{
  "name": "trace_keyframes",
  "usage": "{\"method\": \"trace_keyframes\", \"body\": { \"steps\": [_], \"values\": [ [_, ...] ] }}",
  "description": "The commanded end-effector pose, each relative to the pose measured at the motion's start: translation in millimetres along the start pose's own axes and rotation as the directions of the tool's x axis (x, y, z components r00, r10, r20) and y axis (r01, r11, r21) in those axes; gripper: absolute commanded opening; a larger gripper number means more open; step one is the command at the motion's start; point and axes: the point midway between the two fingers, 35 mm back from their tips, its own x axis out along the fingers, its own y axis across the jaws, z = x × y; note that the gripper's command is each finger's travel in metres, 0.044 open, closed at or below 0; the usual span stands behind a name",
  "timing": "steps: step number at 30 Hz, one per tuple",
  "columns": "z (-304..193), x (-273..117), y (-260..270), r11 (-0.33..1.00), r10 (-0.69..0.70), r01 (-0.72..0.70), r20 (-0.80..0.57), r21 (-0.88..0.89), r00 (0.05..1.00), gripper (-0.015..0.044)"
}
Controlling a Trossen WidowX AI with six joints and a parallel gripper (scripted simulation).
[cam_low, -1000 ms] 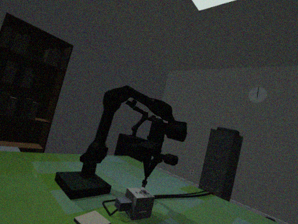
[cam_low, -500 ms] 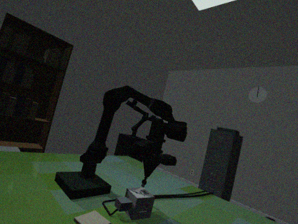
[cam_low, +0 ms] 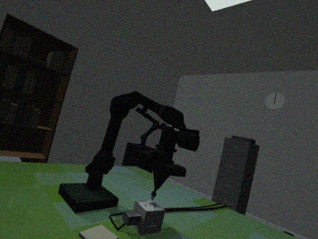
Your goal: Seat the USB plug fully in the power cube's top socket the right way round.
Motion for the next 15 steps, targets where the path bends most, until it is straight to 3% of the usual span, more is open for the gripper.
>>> {"method": "trace_keyframes", "body": {
  "steps": [1,15],
  "values": [
    [0.1,0.2,-0.4,1.0,-0.002,0.002,0.0,0.006,1.0,0.0],
    [-0.9,1.3,0.1,1.0,0.0,0.0,-0.011,0.001,1.0,0.0]
  ]
}}
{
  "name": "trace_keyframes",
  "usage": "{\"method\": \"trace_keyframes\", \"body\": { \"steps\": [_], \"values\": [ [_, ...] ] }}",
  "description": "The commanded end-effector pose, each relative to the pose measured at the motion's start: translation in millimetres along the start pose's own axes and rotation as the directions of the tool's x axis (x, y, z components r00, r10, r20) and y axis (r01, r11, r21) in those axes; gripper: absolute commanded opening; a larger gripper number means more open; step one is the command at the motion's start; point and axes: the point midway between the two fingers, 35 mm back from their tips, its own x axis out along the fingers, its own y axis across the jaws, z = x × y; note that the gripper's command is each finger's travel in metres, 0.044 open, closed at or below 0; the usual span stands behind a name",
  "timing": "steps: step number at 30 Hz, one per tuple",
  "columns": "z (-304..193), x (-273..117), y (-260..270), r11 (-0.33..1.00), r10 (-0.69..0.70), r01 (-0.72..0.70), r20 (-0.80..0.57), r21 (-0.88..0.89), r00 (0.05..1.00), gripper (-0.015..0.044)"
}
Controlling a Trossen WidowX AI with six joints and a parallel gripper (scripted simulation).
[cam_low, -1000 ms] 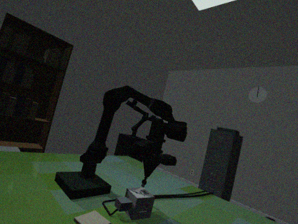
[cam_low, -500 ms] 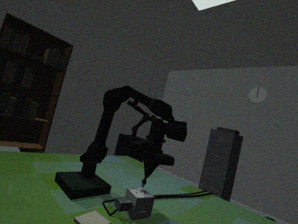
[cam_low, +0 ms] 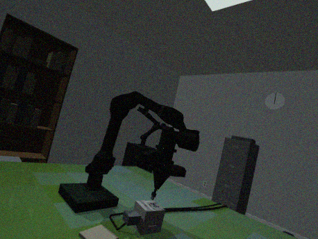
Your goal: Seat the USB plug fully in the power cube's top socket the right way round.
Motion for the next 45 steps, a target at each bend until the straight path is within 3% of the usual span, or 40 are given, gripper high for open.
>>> {"method": "trace_keyframes", "body": {
  "steps": [1,45],
  "values": [
    [-0.9,0.5,-0.1,1.0,0.0,0.0,-0.009,-0.002,1.0,0.0],
    [-4.3,5.5,0.0,1.0,0.0,-0.001,-0.053,-0.003,0.999,0.0]
  ]
}}
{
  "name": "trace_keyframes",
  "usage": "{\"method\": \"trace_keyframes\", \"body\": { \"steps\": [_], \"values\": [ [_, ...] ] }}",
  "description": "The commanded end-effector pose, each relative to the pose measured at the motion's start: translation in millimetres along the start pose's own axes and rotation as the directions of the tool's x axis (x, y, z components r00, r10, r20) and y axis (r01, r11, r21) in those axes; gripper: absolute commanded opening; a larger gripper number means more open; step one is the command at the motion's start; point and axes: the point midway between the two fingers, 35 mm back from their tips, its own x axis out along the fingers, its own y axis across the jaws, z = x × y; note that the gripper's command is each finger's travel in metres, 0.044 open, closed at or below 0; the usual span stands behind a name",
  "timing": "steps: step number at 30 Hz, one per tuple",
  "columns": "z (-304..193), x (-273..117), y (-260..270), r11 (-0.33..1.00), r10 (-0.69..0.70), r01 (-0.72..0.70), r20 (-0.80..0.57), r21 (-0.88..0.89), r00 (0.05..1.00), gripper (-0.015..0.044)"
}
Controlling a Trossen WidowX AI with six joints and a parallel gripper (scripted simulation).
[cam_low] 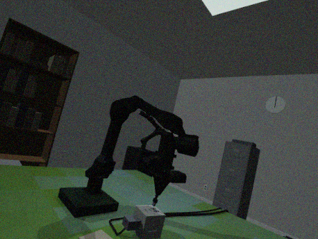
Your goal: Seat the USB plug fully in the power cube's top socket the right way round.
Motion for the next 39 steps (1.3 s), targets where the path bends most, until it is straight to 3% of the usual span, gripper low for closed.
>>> {"method": "trace_keyframes", "body": {
  "steps": [1,39],
  "values": [
    [-0.8,0.7,-0.3,1.0,-0.001,0.001,-0.009,-0.003,1.0,0.0],
    [-3.5,5.2,-0.1,1.0,0.0,0.0,-0.047,-0.004,0.999,0.0]
  ]
}}
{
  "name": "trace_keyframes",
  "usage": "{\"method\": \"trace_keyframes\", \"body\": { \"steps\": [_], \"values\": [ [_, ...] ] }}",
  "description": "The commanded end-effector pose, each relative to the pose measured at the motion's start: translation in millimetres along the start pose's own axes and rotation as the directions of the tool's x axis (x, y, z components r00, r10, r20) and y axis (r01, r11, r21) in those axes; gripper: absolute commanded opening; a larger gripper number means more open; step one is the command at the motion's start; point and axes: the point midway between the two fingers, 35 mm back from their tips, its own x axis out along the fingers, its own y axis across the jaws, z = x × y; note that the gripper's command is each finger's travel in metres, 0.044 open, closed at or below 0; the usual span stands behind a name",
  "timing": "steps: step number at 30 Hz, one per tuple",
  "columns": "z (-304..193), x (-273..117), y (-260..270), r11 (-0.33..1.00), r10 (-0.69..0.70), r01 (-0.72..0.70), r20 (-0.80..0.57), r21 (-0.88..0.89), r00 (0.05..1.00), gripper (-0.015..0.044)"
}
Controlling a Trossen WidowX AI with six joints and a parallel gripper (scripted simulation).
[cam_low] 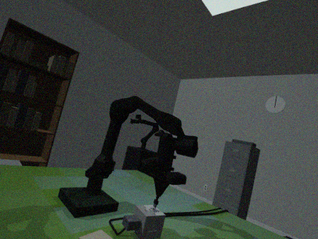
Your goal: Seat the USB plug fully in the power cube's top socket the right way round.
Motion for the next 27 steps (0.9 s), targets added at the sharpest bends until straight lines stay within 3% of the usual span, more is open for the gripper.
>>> {"method": "trace_keyframes", "body": {
  "steps": [1,27],
  "values": [
    [-0.8,0.7,-0.3,1.0,-0.001,0.001,-0.009,-0.003,1.0,0.0],
    [-1.9,4.0,-0.2,1.0,0.0,0.0,-0.027,-0.003,1.0,0.0]
  ]
}}
